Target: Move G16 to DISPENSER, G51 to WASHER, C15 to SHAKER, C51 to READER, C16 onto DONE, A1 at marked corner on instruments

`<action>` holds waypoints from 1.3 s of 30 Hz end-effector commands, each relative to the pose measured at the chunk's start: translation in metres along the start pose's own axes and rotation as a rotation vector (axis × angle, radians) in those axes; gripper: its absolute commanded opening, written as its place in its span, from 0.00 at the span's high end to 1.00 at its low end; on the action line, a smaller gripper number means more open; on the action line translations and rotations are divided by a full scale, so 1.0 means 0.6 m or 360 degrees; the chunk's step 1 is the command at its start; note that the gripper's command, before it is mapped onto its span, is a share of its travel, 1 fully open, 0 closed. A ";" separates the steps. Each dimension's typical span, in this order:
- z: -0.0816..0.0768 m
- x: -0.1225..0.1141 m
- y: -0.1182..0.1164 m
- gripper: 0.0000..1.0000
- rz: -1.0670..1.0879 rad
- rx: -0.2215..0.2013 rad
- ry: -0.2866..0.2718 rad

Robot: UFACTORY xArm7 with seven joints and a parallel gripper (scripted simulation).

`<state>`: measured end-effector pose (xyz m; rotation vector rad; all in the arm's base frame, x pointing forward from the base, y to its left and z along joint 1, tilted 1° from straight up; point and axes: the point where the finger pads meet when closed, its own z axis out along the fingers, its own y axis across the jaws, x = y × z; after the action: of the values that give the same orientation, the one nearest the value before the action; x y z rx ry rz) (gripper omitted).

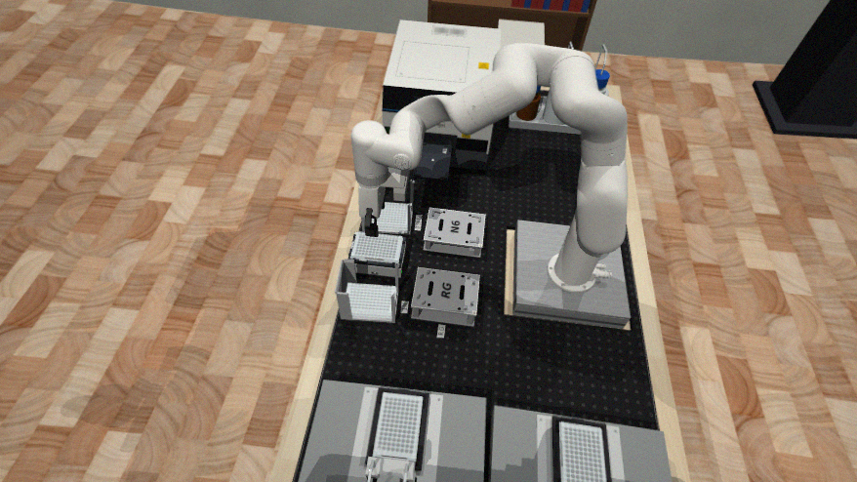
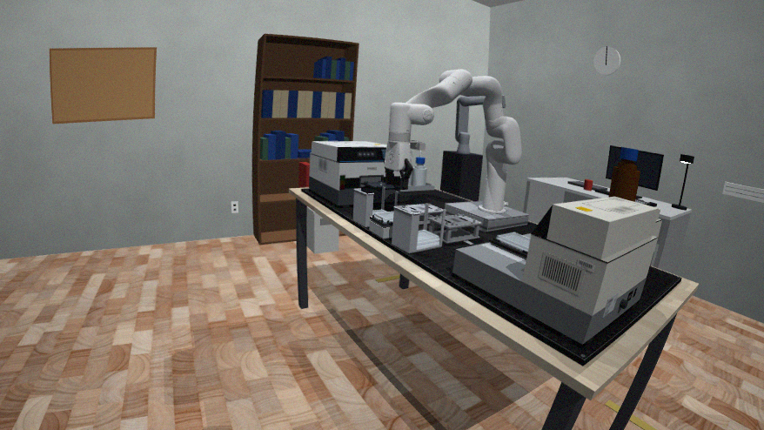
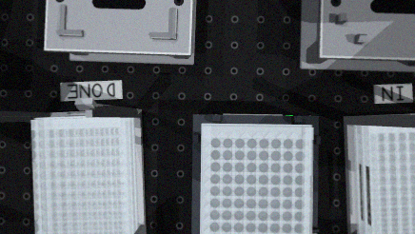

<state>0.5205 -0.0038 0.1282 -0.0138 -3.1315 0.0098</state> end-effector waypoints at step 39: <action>0.082 -0.003 0.000 0.00 0.0000 0.0000 -0.0009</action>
<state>0.5199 -0.0041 0.0821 -0.0138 -3.1311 0.0097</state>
